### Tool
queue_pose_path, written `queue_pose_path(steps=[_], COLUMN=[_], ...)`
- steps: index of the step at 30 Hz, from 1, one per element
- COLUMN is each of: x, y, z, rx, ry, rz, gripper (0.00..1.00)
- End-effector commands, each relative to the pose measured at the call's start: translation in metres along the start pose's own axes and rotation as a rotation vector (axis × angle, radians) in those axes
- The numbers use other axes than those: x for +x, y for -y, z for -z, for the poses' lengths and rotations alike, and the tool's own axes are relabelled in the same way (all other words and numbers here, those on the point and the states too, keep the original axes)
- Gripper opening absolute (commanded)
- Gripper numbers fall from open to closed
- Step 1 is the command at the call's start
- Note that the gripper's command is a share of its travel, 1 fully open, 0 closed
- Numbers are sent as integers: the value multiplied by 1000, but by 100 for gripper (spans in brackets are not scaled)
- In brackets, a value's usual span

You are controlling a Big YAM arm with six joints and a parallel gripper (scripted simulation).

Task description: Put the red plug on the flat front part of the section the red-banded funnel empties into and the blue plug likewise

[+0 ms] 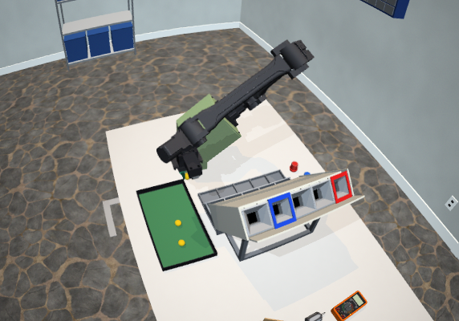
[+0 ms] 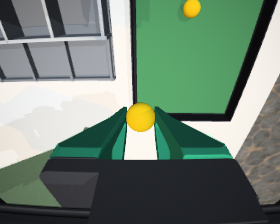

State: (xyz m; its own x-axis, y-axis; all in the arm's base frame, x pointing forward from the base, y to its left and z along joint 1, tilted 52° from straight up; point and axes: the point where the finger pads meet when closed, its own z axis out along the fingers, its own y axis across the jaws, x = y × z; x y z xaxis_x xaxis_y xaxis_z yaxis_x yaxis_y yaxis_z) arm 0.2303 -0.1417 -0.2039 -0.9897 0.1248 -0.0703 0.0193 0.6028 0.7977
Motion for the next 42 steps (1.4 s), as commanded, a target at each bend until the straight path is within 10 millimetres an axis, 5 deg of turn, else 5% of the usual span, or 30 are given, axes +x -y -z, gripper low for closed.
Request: queue_pose_path(steps=[1,10,25,27,30,42], x=[-13,-29,-71,-71,-95,-132], y=[-20,-57,-152,-152,-170,-270], z=[14,32,81,81,102,149], rx=[15,14,17,17,39,35], ry=[-1,13,52,52,79,115], rz=[1,1,5,5,32,34], gripper=[0,0,0,0,0,0])
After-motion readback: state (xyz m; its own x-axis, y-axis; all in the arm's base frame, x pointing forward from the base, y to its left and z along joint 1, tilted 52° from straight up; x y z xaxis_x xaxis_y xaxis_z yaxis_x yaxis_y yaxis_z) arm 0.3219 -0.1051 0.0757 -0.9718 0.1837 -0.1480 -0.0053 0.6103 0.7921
